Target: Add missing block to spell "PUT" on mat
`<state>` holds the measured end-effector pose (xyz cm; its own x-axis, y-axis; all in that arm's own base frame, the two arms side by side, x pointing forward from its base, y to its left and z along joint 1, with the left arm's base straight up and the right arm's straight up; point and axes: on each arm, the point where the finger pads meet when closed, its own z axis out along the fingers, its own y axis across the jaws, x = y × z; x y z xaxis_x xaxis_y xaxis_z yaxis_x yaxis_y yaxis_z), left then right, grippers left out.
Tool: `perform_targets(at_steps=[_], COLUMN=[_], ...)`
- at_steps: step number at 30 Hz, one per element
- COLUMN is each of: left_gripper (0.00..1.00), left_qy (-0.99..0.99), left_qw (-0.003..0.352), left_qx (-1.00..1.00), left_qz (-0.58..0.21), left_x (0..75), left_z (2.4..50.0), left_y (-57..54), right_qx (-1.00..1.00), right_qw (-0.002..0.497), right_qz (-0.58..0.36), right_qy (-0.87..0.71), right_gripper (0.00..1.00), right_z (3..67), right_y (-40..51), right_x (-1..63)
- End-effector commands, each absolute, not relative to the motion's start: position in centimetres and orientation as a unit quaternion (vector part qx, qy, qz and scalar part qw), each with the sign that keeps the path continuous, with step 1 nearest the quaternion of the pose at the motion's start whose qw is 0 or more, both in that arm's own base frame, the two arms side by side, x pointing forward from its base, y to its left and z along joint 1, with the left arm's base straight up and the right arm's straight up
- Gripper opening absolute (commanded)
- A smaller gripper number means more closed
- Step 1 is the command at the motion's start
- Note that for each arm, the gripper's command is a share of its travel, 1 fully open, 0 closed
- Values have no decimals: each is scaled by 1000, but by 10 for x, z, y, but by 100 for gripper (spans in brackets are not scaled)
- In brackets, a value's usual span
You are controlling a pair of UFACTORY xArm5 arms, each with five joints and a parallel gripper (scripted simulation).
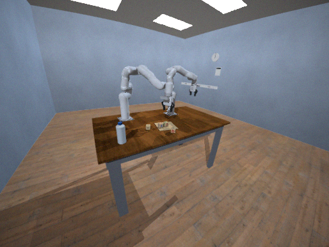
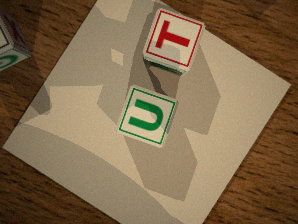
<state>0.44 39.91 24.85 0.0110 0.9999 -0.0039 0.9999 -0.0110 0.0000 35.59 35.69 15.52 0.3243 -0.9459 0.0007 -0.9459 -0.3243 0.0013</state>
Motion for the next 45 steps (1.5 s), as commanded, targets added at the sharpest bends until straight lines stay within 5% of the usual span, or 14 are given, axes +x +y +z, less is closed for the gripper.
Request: perform_targets(at_steps=[1,14,27,45], left_gripper=[100,100,100,100], left_qy=[703,703,703,703], left_qw=[0,0,0,0], left_qx=[711,711,711,711], left_qz=[0,0,0,0], left_x=[4,4,4,4], left_z=[250,250,250,250], left_y=[400,400,400,400], right_qx=[814,814,814,814], right_qw=[-1,-1,-2,-2], right_qz=[0,0,1,1], right_qy=[-581,-581,-581,-581], right_gripper=[100,100,100,100], right_z=[157,157,157,153], right_y=[358,358,348,338], right_x=[357,358,479,510])
